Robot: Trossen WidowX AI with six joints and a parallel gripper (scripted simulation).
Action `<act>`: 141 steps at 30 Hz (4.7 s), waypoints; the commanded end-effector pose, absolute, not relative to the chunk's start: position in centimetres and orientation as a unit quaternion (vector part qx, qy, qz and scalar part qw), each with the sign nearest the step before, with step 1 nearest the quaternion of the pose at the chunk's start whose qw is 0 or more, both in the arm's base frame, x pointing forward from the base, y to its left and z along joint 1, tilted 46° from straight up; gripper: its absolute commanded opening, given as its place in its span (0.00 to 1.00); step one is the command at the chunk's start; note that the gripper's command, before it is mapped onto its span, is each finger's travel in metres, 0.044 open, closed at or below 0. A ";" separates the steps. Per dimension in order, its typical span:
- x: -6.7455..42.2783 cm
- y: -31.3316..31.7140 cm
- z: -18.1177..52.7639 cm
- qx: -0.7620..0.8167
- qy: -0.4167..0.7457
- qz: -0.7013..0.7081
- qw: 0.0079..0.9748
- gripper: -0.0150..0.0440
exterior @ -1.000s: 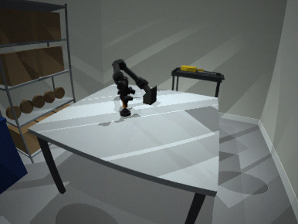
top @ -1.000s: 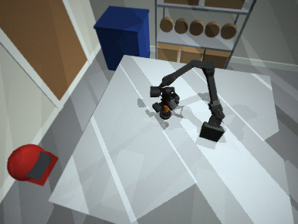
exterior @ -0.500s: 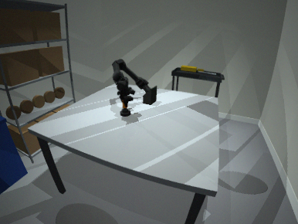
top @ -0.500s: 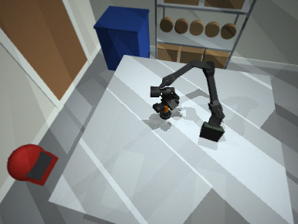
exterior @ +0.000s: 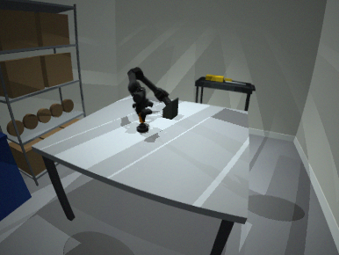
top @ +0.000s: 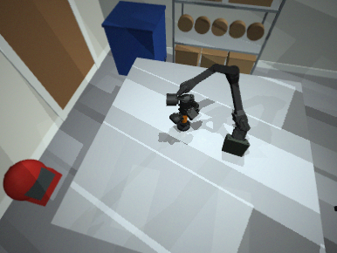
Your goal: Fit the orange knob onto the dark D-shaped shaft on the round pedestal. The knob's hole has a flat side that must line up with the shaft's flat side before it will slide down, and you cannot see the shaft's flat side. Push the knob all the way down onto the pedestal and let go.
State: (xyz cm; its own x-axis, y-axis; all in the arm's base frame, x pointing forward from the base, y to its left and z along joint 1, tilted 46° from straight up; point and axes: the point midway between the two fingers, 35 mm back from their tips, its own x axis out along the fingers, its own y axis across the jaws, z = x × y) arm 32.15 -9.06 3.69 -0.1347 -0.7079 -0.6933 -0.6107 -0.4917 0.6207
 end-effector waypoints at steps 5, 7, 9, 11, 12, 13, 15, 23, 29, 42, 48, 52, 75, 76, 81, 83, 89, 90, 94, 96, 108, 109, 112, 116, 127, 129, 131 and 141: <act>32.3 -8.9 3.5 0.653 -0.462 -0.594 0.088 0.25; 32.2 -9.0 3.5 0.653 -0.462 -0.594 0.088 0.25; 32.2 -9.0 3.5 0.653 -0.462 -0.594 0.088 0.25; 32.1 -9.0 3.5 0.653 -0.462 -0.594 0.088 0.25; 32.1 -9.1 3.6 0.653 -0.462 -0.594 0.088 0.25; 32.1 -9.1 3.6 0.653 -0.462 -0.594 0.088 0.25; 32.1 -9.1 3.6 0.653 -0.462 -0.594 0.088 0.25; 32.1 -9.3 3.4 0.653 -0.462 -0.594 0.088 0.25; 32.1 -9.2 3.4 0.653 -0.462 -0.594 0.088 0.25; 32.1 -9.3 3.4 0.651 -0.447 -0.605 0.104 0.25; 32.1 -9.3 3.4 0.651 -0.447 -0.605 0.104 0.25; 32.1 -9.3 3.4 0.651 -0.447 -0.605 0.104 0.25; 32.3 -8.8 3.8 0.652 -0.454 -0.600 0.097 0.25; 32.3 -8.8 3.8 0.651 -0.448 -0.604 0.102 0.25; 32.3 -9.0 3.5 0.651 -0.446 -0.606 0.105 0.25; 32.3 -9.0 3.5 0.651 -0.446 -0.606 0.105 0.25; 32.1 -9.1 3.5 0.651 -0.446 -0.606 0.105 0.25; 32.1 -9.1 3.6 0.651 -0.446 -0.606 0.105 0.25; 32.1 -9.1 3.7 0.651 -0.446 -0.606 0.105 0.25; 32.1 -9.2 3.5 0.651 -0.446 -0.606 0.105 0.25; 32.1 -9.3 3.4 0.651 -0.446 -0.606 0.105 0.25; 32.1 -9.3 3.4 0.650 -0.444 -0.607 0.107 0.25; 32.1 -9.3 3.3 0.650 -0.442 -0.609 0.110 0.25; 32.1 -9.3 3.3 0.648 -0.434 -0.614 0.118 0.25; 32.1 -9.4 3.3 0.653 -0.460 -0.595 0.090 0.25; 32.1 -9.4 3.3 0.653 -0.460 -0.595 0.090 0.25; 32.1 -9.4 3.3 0.653 -0.460 -0.595 0.090 0.25; 32.1 -9.4 3.3 0.653 -0.460 -0.595 0.090 0.25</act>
